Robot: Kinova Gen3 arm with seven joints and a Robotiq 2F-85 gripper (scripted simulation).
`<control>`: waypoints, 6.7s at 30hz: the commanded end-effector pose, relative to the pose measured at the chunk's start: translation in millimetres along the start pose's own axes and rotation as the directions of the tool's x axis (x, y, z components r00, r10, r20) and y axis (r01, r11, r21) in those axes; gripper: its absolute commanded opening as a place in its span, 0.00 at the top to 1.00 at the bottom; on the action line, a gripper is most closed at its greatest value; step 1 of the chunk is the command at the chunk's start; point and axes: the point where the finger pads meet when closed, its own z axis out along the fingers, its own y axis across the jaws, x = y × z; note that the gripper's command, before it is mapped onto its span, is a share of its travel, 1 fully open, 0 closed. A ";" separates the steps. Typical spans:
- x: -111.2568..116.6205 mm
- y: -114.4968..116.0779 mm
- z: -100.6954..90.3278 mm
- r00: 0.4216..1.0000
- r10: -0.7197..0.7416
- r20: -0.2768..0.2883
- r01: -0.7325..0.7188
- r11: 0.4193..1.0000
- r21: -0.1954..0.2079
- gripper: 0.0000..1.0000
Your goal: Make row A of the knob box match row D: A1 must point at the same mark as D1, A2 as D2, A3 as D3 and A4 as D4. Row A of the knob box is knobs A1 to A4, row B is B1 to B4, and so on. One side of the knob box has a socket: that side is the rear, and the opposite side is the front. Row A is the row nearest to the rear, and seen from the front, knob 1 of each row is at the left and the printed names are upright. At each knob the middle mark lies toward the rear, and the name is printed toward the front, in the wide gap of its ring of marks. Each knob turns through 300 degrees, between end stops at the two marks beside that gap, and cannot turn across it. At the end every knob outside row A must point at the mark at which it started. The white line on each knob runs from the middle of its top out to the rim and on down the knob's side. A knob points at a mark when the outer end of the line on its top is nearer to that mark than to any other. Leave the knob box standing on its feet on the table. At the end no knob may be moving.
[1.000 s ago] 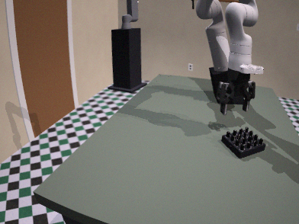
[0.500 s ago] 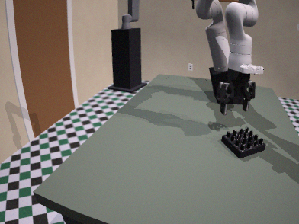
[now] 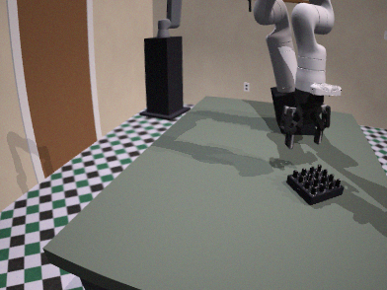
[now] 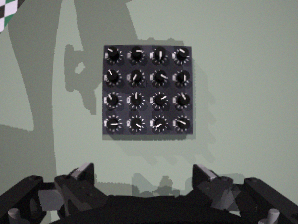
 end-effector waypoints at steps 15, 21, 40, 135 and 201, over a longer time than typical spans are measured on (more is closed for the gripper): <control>34.0 13.4 -3.6 1.000 0.005 -0.001 -0.005 1.000 -0.001 0.00; 74.3 32.3 -12.8 1.000 0.015 -0.002 -0.015 1.000 -0.001 0.00; 96.2 44.2 -20.7 1.000 0.023 -0.002 -0.023 1.000 0.000 0.81; 96.4 44.3 23.3 1.000 0.023 -0.002 -0.023 1.000 0.000 0.81; 96.4 44.3 37.3 1.000 0.023 -0.002 -0.023 1.000 0.000 0.81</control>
